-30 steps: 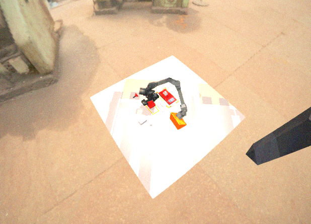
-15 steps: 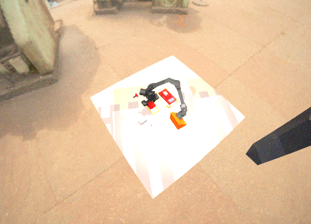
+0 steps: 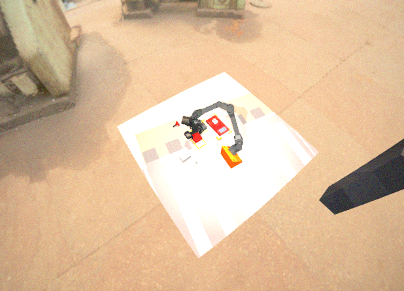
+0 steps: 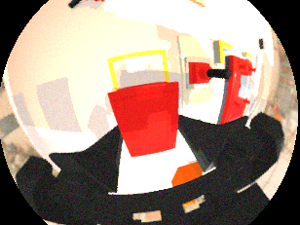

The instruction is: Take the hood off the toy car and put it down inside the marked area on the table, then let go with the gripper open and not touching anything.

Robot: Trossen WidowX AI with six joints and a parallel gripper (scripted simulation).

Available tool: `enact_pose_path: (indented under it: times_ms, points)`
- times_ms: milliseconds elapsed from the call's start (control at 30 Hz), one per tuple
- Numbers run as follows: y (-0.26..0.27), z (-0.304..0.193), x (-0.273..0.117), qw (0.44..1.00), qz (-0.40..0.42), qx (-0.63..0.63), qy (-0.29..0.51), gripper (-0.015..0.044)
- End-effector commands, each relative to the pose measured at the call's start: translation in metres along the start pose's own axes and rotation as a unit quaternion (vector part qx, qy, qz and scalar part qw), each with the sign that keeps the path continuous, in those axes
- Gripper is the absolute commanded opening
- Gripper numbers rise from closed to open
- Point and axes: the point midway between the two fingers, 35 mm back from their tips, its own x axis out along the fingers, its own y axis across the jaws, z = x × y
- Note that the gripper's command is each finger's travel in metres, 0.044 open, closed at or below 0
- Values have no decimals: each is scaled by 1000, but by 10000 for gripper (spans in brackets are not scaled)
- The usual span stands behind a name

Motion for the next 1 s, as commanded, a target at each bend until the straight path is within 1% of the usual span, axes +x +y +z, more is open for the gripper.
enact_pose_path:
  times_ms: [0, 967]
  points:
    - [-1, -1, 2, 1000, -3, -5, 0, 0]
    - [-1, -1, 16, 1000, -3, -5, 0, 0]
